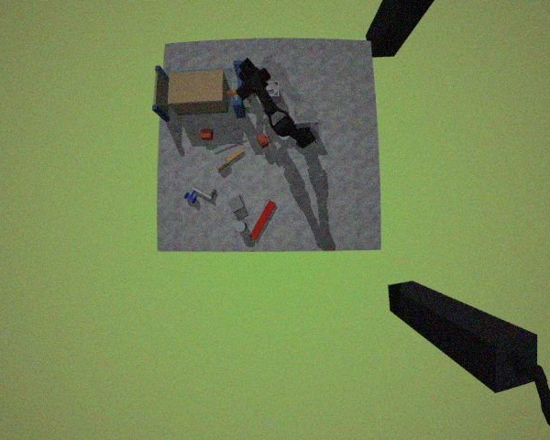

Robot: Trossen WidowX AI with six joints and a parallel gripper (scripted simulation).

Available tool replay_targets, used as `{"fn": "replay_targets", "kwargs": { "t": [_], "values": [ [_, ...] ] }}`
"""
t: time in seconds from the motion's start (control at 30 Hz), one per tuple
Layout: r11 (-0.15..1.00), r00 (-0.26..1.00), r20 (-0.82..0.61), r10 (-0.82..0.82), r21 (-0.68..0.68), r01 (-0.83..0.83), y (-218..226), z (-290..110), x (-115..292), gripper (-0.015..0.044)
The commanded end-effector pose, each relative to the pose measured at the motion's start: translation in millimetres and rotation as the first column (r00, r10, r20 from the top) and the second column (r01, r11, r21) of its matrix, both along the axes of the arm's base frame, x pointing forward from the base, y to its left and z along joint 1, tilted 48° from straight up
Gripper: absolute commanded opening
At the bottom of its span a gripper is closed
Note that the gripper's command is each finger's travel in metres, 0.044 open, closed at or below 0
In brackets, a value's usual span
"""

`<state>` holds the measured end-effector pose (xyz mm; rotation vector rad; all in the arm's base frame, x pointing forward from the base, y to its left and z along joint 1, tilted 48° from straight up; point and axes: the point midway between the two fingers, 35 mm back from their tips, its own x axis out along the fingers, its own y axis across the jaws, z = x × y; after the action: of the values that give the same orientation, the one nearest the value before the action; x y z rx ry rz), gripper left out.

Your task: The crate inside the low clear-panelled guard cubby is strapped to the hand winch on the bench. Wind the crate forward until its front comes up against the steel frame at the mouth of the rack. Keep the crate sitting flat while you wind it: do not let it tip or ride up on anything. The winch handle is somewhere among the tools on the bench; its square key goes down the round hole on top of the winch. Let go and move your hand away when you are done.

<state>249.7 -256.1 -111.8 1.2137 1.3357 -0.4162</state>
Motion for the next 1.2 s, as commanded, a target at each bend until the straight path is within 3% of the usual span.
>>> {"fn": "replay_targets", "kwargs": {
  "t": [0.0, 1.17],
  "values": [
    [1.000, 1.000, -0.006, -0.002, 0.026, 0.003, 11, 5, -3, 0.0000],
    [1.000, 1.000, -0.008, -0.002, 0.028, 0.003, 38, 32, -23, 0.0000]
  ]
}}
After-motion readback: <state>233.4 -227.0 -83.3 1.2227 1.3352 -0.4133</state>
